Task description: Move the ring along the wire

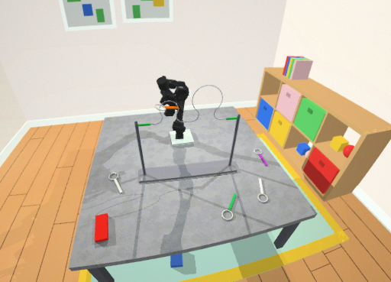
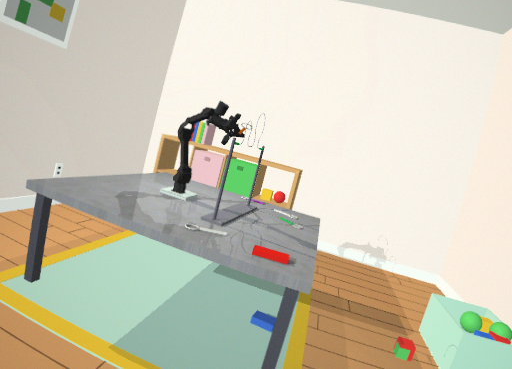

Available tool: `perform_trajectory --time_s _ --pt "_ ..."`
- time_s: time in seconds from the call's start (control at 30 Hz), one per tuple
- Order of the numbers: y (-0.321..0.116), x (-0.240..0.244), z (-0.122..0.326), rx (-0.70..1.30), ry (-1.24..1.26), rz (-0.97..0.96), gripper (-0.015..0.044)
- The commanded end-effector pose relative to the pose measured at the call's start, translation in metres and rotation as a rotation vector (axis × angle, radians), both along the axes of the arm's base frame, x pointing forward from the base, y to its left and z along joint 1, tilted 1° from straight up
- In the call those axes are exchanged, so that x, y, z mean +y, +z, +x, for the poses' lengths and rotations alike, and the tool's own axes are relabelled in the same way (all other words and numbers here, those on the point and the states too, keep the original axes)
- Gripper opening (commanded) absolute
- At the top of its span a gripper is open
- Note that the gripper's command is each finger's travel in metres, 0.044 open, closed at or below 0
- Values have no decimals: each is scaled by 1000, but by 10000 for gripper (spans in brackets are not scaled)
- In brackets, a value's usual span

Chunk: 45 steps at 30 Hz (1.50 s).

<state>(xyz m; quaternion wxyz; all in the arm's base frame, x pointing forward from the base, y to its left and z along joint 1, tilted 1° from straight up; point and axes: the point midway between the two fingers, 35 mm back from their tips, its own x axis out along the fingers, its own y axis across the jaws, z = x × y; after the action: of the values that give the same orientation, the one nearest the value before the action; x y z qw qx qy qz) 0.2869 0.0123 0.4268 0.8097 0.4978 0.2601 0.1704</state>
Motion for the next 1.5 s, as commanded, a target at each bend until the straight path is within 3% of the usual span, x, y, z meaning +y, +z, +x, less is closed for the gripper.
perform_trajectory --time_s 0.0,1.47 --pt "-1 -2 0 -15 -3 -73 -150" --pt "-34 -45 6 -104 -50 -935 -150"
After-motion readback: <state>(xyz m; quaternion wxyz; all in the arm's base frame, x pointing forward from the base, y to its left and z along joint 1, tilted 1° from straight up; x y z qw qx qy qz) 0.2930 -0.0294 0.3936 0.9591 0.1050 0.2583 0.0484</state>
